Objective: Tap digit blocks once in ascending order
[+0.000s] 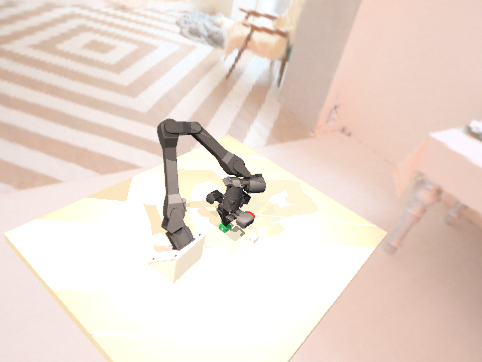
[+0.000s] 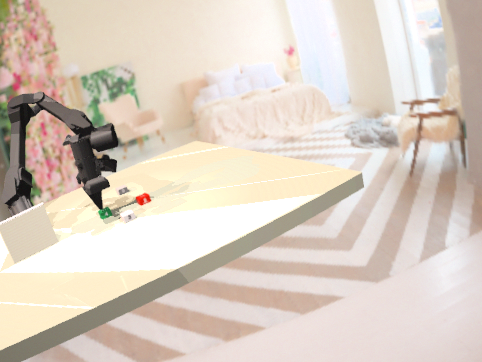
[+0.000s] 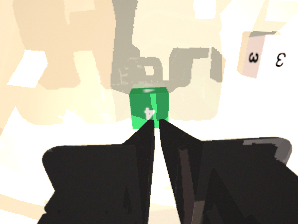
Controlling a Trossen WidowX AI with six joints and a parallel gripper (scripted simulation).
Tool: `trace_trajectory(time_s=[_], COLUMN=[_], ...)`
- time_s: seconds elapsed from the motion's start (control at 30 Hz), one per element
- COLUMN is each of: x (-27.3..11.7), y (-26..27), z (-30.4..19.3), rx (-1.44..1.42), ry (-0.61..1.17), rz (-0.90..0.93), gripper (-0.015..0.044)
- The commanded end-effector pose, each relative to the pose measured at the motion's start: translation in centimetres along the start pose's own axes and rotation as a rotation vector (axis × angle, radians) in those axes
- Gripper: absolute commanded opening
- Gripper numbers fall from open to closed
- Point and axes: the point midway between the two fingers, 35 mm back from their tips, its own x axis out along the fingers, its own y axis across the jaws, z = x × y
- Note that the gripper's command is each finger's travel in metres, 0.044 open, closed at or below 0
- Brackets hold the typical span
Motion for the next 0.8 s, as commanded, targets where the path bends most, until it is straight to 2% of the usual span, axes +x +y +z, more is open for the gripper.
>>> trace_trajectory(time_s=[0.0,0.17,0.33,0.57,0.77], x=[-1.8,-2.8,-9.6,-9.9,-10.7], y=[-0.1,-0.2,-0.1,-0.1,-0.8], z=[0.2,0.4,0.2,0.3,6.1], rx=[-0.010,-0.010,-0.009,-0.009,-0.011], ry=[-0.014,-0.014,-0.013,-0.013,-0.017], rz=[-0.009,-0.011,-0.012,-0.012,-0.015], gripper=[0.0020,0.0020,0.0020,0.0020,0.0020])
